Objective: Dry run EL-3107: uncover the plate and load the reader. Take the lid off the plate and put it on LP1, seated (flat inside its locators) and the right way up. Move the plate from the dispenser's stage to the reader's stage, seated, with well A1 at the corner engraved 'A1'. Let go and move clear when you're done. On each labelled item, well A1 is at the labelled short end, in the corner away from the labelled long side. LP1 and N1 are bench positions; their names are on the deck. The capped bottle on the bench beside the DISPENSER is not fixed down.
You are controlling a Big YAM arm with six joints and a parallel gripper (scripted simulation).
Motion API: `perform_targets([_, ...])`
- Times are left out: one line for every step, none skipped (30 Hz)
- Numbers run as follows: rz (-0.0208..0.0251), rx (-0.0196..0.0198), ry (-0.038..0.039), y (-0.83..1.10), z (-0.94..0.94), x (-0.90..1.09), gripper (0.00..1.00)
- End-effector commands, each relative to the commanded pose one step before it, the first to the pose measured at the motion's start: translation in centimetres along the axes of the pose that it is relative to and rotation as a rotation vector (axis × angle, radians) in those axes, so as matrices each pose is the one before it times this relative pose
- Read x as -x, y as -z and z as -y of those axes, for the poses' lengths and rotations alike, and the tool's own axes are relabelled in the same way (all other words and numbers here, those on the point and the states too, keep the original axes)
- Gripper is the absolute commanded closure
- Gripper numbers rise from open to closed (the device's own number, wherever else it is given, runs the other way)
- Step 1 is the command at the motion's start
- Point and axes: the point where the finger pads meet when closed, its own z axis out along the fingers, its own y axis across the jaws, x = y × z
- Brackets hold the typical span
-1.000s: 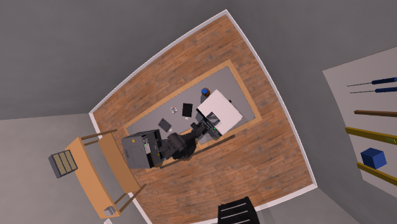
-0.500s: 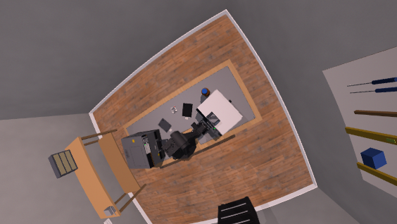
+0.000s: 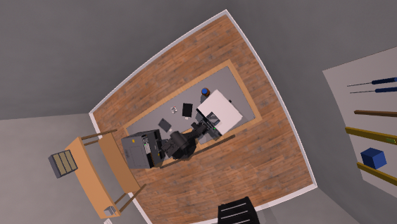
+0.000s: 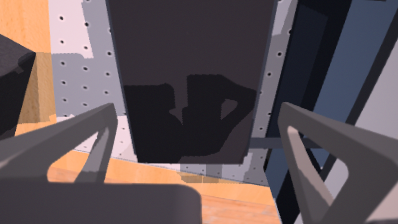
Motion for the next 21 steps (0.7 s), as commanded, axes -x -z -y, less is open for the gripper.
perform_targets([-0.00006,-0.00028,-0.00141,-0.222,-0.241,0.312,0.0])
perform_targets([-0.00026,0.0069,-0.00111,-0.073,-0.36,-0.027,0.0])
perform_targets([-0.00014,0.00394,-0.00064,-0.099,-0.171,-0.023,0.0])
perform_targets([-0.00013,0.00357,-0.00058,-0.07,-0.158,-0.018,0.0])
perform_targets([-0.00002,0.00093,-0.00017,-0.014,-0.052,-0.005,0.0])
perform_targets([0.00001,0.00005,-0.00003,-0.079,-0.025,-0.013,0.0])
perform_targets([0.00007,-0.00142,0.0002,-0.09,0.054,-0.011,0.0])
perform_targets([0.00022,-0.00508,0.00077,-0.11,0.302,-0.003,0.0])
perform_targets([0.00021,-0.00489,0.00074,-0.12,0.284,-0.005,0.0])
perform_targets([0.0002,-0.00451,0.00068,-0.112,0.246,-0.007,0.0])
perform_targets([0.00006,-0.00118,0.00016,-0.094,0.066,-0.009,0.0])
perform_targets([0.00006,-0.00117,0.00016,-0.136,0.06,-0.015,0.0])
perform_targets([0.00009,-0.00171,0.00024,-0.104,0.07,-0.009,0.0])
perform_targets([0.00007,-0.00133,0.00018,-0.115,0.059,-0.011,0.0])
perform_targets([-0.00018,0.00471,-0.00052,0.173,-0.246,0.018,0.0])
perform_targets([0.0,0.0,0.0,0.0,0.0,0.0,0.0])
perform_targets([0.0,0.0,0.0,0.0,0.0,0.0,0.0])
perform_targets([-0.00016,0.00433,-0.00065,0.18,-0.235,0.02,0.0])
perform_targets([-0.00015,0.00395,-0.00059,0.108,-0.207,0.01,0.0])
perform_targets([-0.00005,0.00095,-0.00037,0.096,-0.02,0.008,0.0])
perform_targets([-0.00003,0.00098,-0.00018,0.095,-0.021,0.014,0.0])
